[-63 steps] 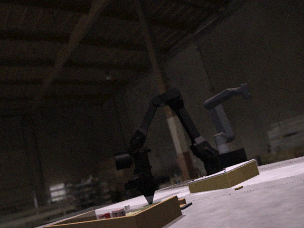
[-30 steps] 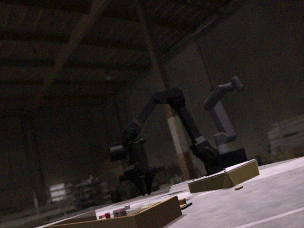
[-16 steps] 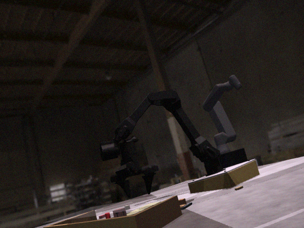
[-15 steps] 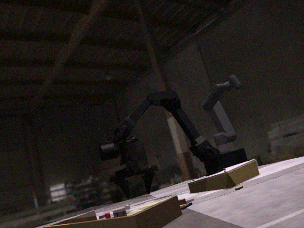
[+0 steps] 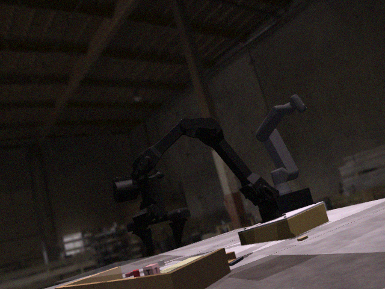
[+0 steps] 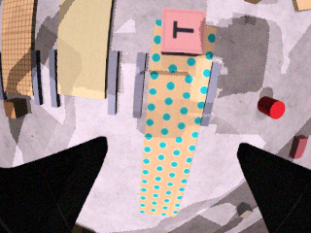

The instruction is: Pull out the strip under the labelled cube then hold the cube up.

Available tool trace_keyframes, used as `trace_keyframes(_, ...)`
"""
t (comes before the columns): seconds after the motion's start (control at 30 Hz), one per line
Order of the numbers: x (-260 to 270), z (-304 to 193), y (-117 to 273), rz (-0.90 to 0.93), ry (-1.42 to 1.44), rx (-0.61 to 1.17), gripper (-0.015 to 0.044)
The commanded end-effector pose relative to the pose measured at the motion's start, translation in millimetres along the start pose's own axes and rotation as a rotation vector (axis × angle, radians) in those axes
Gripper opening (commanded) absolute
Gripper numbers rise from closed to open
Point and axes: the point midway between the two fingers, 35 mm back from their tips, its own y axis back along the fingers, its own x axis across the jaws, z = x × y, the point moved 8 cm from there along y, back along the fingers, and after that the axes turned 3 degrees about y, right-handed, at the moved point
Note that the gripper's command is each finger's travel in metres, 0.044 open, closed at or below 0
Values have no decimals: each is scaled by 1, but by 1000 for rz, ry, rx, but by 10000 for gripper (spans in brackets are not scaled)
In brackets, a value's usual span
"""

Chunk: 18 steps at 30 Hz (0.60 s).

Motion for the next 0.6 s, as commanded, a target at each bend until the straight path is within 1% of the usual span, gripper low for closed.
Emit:
trace_keyframes(0.0,-1,16,1,-1,-3,4,440)
trace_keyframes(0.57,-7,75,8,-1,-4,-2,440)
